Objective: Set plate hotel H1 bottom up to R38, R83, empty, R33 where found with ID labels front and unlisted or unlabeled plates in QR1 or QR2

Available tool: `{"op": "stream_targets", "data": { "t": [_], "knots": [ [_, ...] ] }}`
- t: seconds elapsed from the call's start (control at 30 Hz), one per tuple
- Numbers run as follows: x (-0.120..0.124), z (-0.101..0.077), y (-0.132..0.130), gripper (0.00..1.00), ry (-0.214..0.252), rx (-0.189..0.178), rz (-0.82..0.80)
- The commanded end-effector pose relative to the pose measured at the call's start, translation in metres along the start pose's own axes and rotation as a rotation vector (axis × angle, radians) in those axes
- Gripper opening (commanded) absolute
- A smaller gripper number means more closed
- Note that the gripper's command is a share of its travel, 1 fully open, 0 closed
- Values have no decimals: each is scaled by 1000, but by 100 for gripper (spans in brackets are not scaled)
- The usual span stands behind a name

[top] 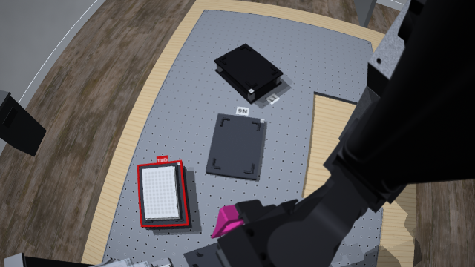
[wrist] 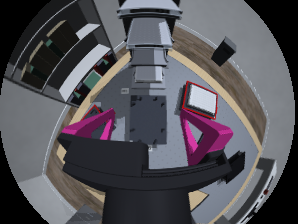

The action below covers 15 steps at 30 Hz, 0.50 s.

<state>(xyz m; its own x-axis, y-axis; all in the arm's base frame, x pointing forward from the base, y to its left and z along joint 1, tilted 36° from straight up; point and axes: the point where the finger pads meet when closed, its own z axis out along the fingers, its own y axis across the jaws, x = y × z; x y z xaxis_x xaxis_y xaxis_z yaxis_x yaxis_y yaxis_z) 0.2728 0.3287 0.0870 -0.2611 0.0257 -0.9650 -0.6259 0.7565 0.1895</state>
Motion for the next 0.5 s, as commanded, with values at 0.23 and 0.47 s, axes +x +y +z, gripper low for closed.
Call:
{"op": "stream_targets", "data": {
  "t": [0.23,0.47],
  "knots": [
    [-21,10,-4,100,-24,11,-3],
    [-26,15,-5,100,-25,11,-3]
  ]
}}
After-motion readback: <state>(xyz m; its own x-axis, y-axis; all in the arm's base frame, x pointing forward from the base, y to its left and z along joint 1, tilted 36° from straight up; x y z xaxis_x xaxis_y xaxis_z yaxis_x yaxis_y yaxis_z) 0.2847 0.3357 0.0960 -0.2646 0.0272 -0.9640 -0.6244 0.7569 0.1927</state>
